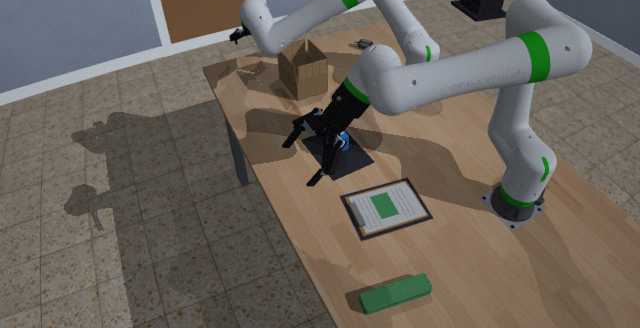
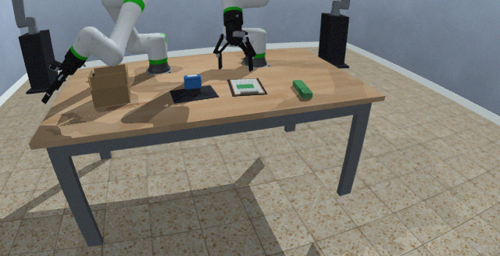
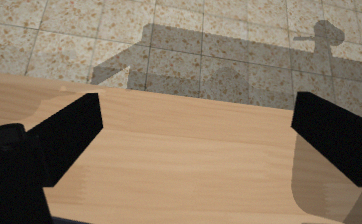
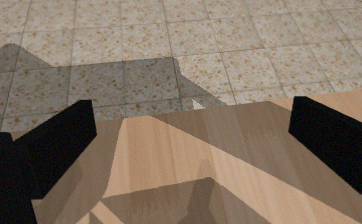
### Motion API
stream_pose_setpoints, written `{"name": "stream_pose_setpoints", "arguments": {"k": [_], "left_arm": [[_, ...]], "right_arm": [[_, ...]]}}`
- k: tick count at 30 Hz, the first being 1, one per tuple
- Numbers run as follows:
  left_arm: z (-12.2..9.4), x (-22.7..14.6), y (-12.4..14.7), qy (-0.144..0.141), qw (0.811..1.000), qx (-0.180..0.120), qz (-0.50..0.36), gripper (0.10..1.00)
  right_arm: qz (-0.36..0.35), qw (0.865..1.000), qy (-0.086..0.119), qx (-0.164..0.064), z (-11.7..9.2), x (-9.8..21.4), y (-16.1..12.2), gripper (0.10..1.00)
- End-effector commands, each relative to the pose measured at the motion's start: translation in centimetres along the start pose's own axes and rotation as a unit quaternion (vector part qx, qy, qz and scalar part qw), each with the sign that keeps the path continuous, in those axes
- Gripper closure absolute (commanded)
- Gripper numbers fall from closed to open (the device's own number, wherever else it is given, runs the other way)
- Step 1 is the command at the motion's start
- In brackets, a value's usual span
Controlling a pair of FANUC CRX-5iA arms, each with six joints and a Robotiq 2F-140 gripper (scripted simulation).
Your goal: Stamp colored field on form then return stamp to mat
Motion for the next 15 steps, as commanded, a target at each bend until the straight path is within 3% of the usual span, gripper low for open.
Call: {"name": "stream_pose_setpoints", "arguments": {"k": [1,9,11,12,15], "left_arm": [[0.5,-5.7,-3.7,-0.032,0.999,-0.002,-0.024,0.098],[0.5,-15.2,-7.8,-0.083,0.994,-0.01,-0.065,0.098],[0.5,-15.2,-7.8,-0.083,0.994,-0.01,-0.065,0.098],[0.2,-18.7,-9.1,-0.096,0.992,-0.013,-0.077,0.098],[-0.2,-21.9,-10.0,-0.116,0.989,-0.017,-0.095,0.098]], "right_arm": [[0.002,1.0,-0.006,-0.001,-0.7,-0.4,0.0,0.098],[0.005,1.0,-0.023,-0.008,-2.7,-1.4,0.4,0.098],[0.005,1.0,-0.023,-0.008,-2.7,-1.4,0.4,0.098],[0.005,1.0,-0.025,-0.009,-2.9,-1.6,0.4,0.098],[0.006,0.999,-0.033,-0.012,-3.9,-2.0,0.6,0.098]]}}
Point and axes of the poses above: on each arm, the point where the finger pads meet when closed, its own z axis out along the fingers, its own x axis across the jaws, y = z × x, the point moved 4 cm from there along -z, back along the fingers, and after that the axes turned 4 degrees about -z, right-handed, at the moved point
